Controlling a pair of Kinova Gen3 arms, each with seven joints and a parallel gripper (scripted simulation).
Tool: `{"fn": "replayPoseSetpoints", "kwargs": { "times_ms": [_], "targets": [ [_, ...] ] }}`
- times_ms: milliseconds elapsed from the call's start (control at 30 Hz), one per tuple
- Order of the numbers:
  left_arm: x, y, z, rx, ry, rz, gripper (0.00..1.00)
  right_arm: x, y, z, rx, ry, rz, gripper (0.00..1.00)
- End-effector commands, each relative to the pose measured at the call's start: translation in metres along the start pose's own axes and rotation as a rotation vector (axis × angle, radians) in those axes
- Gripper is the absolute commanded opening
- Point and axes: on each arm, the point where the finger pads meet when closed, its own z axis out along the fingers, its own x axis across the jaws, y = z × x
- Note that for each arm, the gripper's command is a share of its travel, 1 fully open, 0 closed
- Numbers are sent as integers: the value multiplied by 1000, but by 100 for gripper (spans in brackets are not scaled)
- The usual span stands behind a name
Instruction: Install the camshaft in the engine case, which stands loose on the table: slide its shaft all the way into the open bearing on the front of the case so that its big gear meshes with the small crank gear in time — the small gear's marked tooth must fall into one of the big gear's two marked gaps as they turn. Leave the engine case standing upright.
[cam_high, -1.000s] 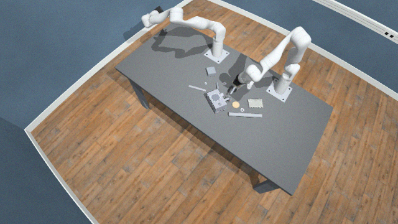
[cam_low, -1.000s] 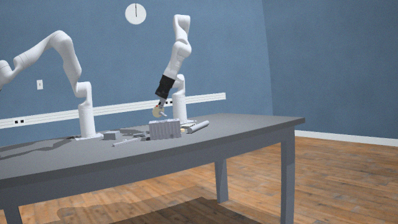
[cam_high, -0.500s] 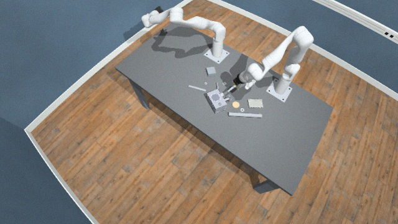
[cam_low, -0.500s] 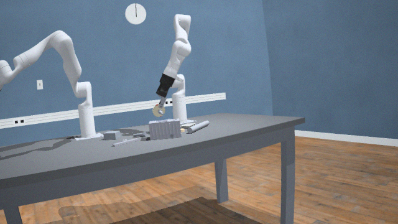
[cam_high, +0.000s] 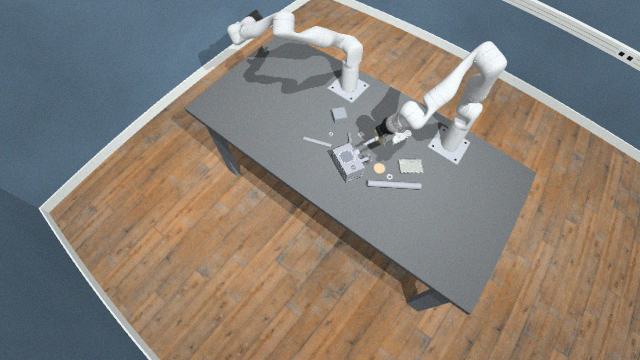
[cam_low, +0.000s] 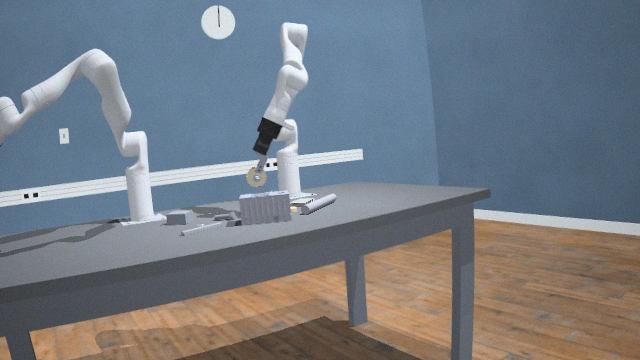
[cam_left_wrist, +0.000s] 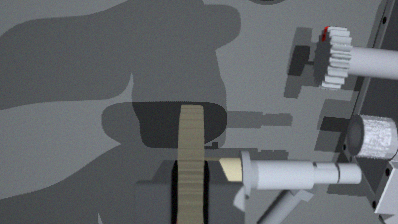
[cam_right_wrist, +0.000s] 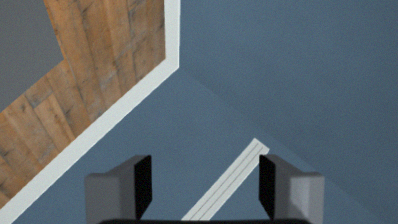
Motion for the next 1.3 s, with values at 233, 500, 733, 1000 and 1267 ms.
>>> {"fn": "replayPoseSetpoints", "kwargs": {
  "times_ms": [233, 500, 733, 1000, 1267],
  "targets": [
    [3, -1, -3, 3, 16, 67, 29, 1, 1, 0, 0, 0, 2, 100],
    [3, -1, -3, 3, 17, 82, 29, 1, 1, 0, 0, 0, 2, 100],
    [3, -1, -3, 3, 17, 83, 29, 1, 1, 0, 0, 0, 2, 100],
    [3, -3, 0, 2, 17, 83, 29, 1, 1, 0, 0, 0, 2, 100],
    [4, -8, 9, 1, 17, 83, 29, 1, 1, 0, 0, 0, 2, 100]
  ]
}}
